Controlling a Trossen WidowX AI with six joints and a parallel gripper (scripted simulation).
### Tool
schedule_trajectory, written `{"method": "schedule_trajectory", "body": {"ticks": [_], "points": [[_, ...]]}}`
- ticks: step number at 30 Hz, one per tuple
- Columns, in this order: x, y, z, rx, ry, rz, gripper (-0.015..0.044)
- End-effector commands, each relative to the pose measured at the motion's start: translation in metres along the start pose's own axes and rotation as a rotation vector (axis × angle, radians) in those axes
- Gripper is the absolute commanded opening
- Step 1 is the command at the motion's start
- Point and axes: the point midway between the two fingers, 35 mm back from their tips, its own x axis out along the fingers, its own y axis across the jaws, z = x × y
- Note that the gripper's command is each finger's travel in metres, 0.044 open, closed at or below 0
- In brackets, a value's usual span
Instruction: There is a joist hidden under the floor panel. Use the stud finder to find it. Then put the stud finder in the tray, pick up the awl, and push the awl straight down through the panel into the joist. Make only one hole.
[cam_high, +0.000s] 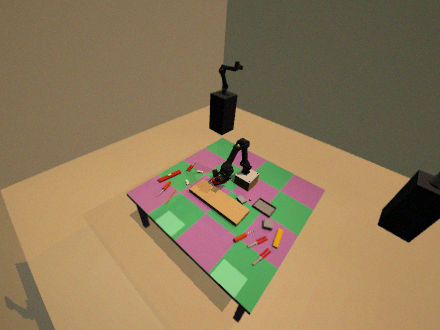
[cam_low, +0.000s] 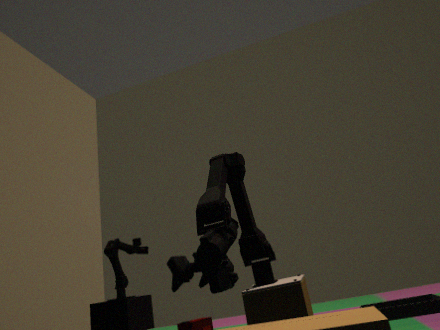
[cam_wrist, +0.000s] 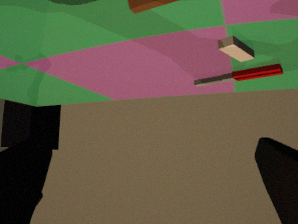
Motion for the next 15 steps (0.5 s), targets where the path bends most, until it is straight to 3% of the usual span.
{"method": "schedule_trajectory", "body": {"ticks": [1, 8, 15], "points": [[0.002, 0.001, 0.001, 0.018, -0.012, 0.009, 0.0440], [0.035, 0.023, 0.030, 0.760, -0.456, 0.316, 0.0440], [0.039, 0.002, 0.030, 1.494, -0.922, 0.550, 0.0440]]}}
